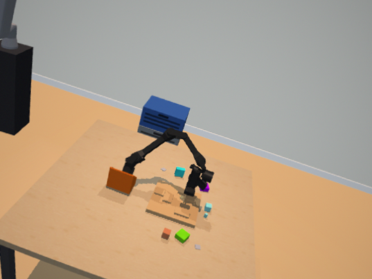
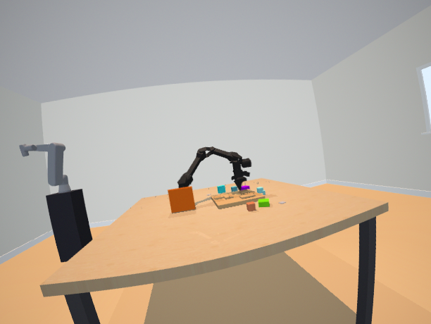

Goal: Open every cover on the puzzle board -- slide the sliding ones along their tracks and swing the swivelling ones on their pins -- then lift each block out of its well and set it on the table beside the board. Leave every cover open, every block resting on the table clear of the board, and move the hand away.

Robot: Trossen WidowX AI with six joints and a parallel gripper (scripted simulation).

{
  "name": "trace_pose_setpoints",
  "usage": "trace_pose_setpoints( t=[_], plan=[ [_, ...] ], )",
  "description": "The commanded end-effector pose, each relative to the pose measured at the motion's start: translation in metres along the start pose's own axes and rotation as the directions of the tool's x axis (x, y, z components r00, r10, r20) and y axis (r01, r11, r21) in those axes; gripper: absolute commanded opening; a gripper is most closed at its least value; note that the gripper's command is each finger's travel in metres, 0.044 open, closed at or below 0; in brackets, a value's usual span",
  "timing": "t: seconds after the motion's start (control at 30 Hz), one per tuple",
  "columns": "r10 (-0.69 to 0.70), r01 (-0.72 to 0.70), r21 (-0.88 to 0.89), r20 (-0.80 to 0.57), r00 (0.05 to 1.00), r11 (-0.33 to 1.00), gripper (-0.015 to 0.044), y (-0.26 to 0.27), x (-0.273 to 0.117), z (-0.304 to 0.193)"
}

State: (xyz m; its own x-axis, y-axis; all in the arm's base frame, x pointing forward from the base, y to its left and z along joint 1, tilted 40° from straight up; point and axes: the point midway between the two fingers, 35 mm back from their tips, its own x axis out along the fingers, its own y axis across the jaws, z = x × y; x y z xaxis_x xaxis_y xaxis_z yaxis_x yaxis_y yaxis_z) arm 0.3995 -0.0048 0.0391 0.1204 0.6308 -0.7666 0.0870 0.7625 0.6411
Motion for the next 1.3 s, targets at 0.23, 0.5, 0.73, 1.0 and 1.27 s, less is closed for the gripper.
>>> trace_pose_setpoints(
  t=[0.23,0.5,0.73,1.0,1.27],
  plan=[
    [0.001,-0.001,-0.007,-0.002,1.0,1.0,0.0,0.0,-0.014,0.002],
    [0.0,0.0,-0.007,-0.002,1.0,1.0,0.0,0.0,-0.025,0.003],
    [0.003,-0.003,-0.006,-0.001,1.0,1.0,0.0,-0.001,-0.028,0.003],
    [-0.01,0.009,-0.328,-0.001,1.0,0.945,0.0,-0.03,-0.037,-0.028],
    [-0.017,0.011,-0.639,-0.003,1.0,0.77,0.0,-0.056,-0.044,-0.066]
  ],
)
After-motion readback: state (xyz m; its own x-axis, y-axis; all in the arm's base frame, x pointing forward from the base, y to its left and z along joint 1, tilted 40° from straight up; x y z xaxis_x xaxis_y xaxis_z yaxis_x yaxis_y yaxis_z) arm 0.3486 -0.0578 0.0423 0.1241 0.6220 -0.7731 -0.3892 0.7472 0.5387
